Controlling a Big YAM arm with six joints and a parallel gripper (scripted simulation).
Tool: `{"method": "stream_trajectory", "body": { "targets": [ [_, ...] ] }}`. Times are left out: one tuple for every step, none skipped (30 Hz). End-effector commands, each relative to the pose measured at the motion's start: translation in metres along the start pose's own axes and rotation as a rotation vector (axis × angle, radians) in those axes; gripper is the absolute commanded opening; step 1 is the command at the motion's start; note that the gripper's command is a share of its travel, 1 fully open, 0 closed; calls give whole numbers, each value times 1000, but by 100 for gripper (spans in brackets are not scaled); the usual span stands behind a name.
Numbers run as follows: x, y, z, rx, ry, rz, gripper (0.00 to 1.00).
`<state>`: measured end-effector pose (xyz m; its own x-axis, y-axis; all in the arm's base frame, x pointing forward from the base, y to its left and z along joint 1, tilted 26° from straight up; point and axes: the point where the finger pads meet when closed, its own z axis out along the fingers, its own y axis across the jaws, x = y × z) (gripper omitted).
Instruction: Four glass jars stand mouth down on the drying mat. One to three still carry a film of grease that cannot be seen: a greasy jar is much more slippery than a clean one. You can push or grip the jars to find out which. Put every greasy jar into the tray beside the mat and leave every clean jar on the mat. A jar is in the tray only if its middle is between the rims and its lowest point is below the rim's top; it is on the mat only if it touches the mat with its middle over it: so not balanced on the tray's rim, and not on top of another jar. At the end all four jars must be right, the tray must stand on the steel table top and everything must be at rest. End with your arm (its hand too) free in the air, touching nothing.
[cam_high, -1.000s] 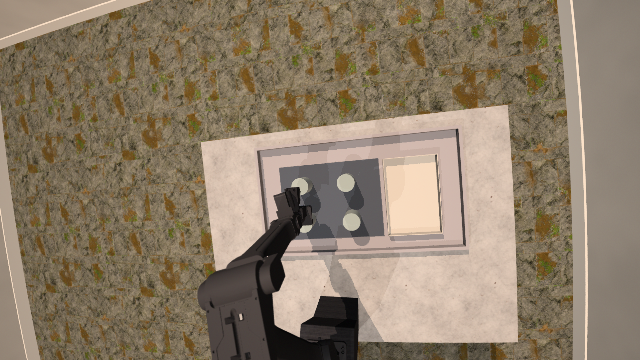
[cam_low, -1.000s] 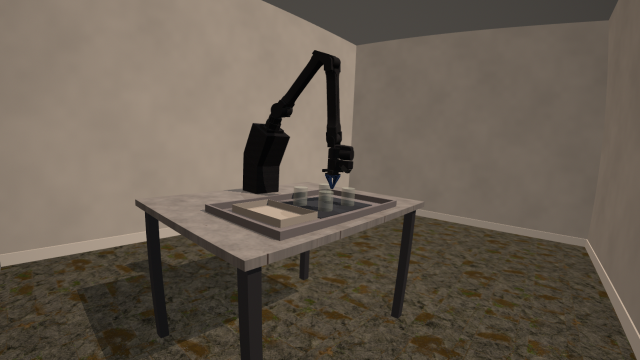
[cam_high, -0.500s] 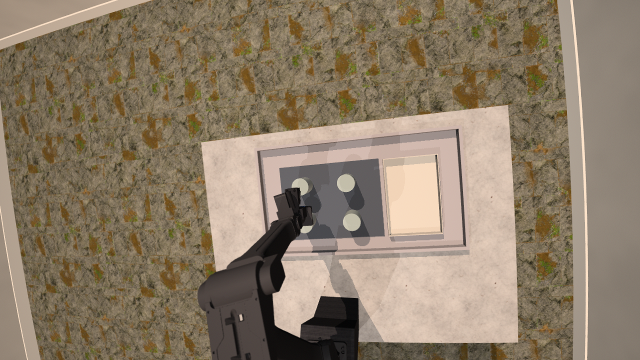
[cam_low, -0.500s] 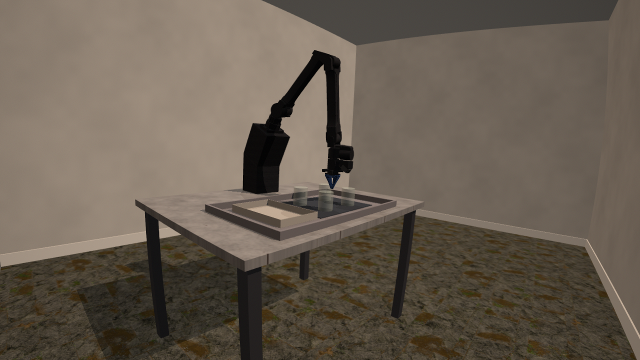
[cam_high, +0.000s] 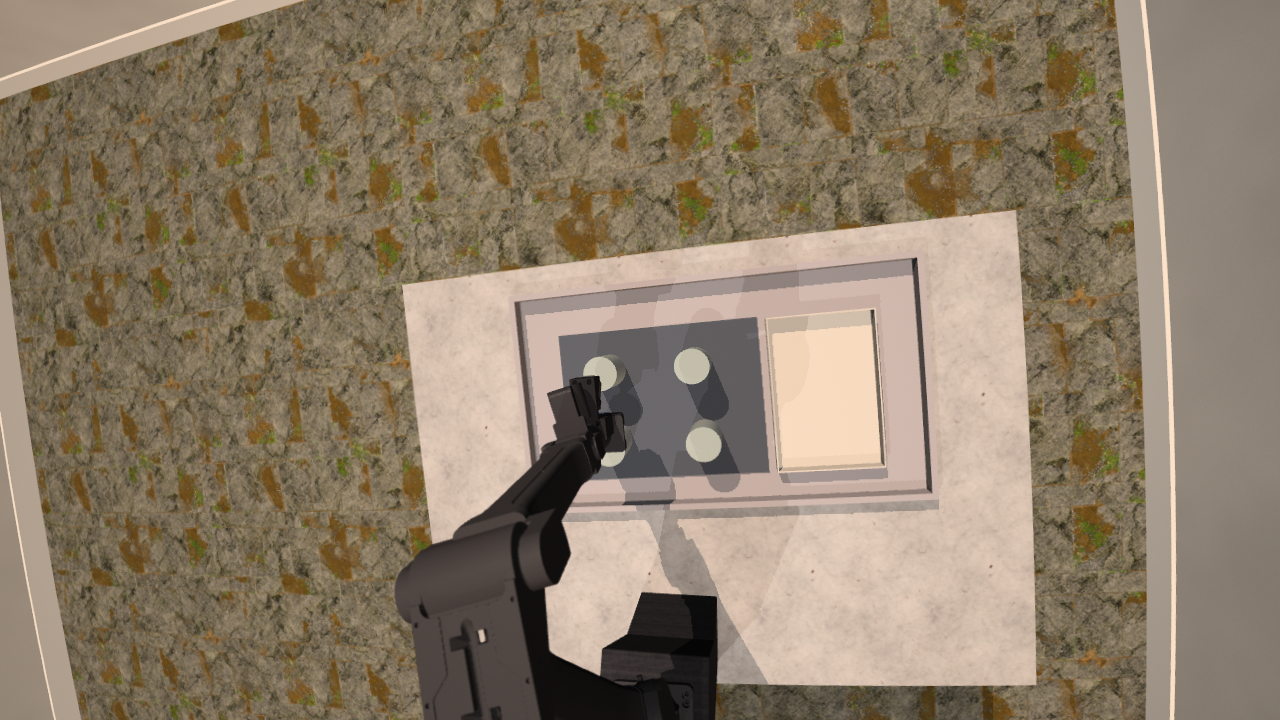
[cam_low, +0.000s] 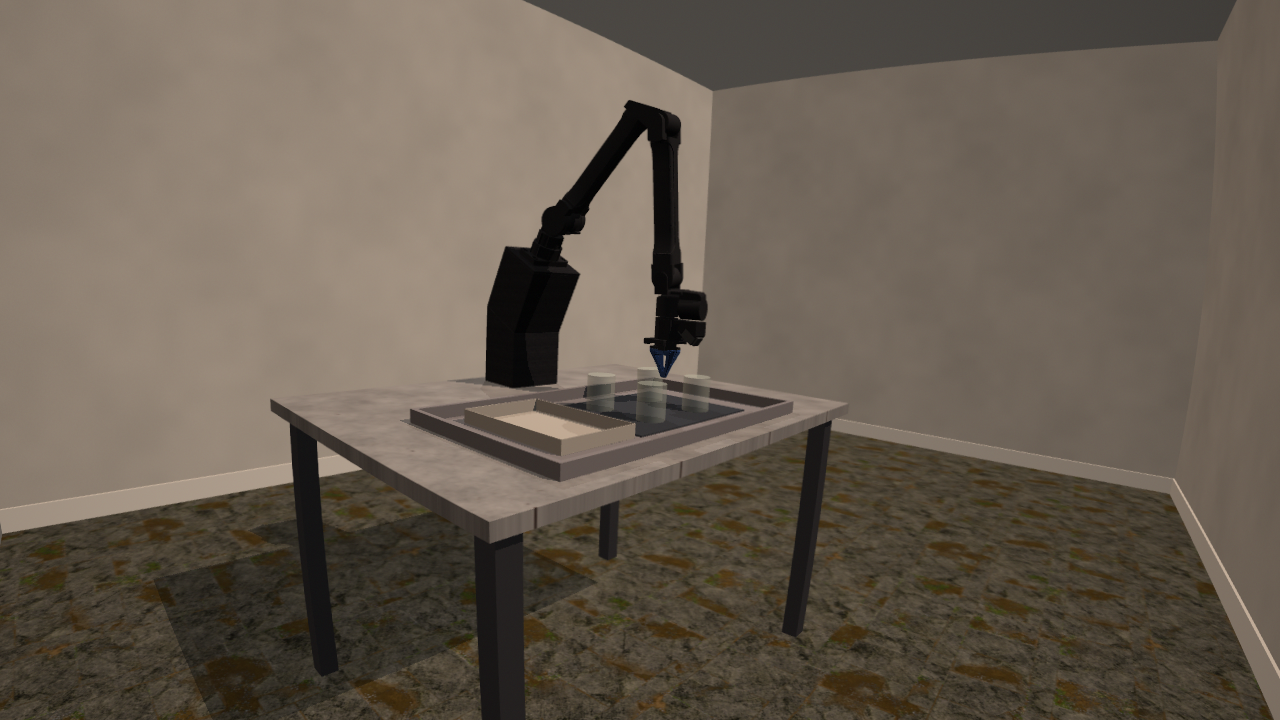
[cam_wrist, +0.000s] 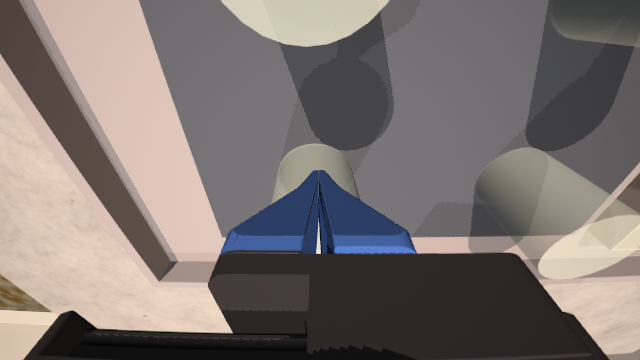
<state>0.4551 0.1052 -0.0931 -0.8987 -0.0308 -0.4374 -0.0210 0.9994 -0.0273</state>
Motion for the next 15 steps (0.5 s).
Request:
{"method": "stream_trajectory", "body": {
  "targets": [
    [8,3,-4,-2,4,-4,0],
    [9,3,-4,-2,4,-4,0],
    [9,3,-4,-2,4,-4,0],
    [9,3,-4,-2,4,-4,0],
    [9,3,-4,-2,4,-4,0],
    [9,3,-4,-2,4,-4,0],
    [9,3,-4,-2,4,-4,0],
    [9,3,-4,-2,4,-4,0],
    [10,3,-4,-2,4,-4,0],
    [10,3,-4,-2,4,-4,0],
    [10,3,-4,-2,4,-4,0],
    [10,3,-4,-2,4,-4,0],
    [10,3,-4,-2,4,-4,0],
    [10,3,-4,-2,4,-4,0],
    [10,3,-4,-2,4,-4,0]
  ]
}}
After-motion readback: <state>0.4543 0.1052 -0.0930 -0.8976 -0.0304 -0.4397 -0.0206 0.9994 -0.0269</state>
